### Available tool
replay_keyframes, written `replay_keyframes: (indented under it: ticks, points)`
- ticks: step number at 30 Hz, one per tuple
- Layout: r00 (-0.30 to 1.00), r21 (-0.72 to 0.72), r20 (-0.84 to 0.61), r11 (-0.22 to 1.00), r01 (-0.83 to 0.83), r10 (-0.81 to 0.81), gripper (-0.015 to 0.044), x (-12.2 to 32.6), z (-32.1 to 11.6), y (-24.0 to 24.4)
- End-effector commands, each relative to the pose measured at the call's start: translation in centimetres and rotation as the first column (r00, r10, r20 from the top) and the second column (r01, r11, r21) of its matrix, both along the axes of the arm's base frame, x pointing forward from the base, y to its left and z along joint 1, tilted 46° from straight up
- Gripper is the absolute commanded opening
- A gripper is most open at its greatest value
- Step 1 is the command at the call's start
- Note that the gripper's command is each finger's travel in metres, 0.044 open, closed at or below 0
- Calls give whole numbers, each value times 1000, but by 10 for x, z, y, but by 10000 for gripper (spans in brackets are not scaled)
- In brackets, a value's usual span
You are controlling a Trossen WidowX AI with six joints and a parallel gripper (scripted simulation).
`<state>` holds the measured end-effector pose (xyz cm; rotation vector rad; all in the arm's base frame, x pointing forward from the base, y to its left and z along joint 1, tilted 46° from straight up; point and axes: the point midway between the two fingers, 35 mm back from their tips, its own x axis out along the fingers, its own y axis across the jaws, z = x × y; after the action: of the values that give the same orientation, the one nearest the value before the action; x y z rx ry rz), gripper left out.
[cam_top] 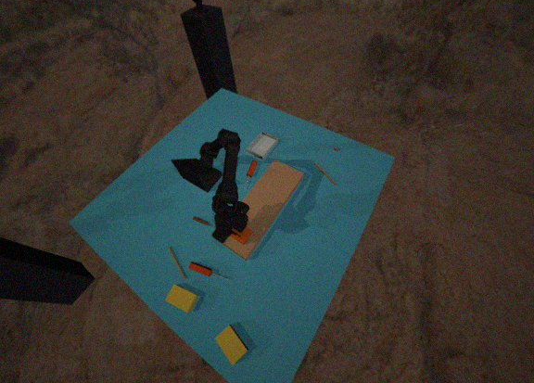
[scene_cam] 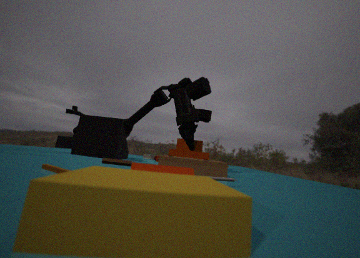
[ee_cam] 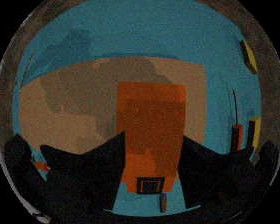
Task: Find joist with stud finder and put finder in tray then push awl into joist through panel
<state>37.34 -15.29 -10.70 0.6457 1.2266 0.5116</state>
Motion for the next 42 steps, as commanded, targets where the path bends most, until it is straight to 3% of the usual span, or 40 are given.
replay_keyframes:
  ticks: [1,42]
  points:
    - [1000,7,3,1000,-4,4,0,1,7,8]
    - [1000,11,1,1000,-4,4,0,0,51,54]
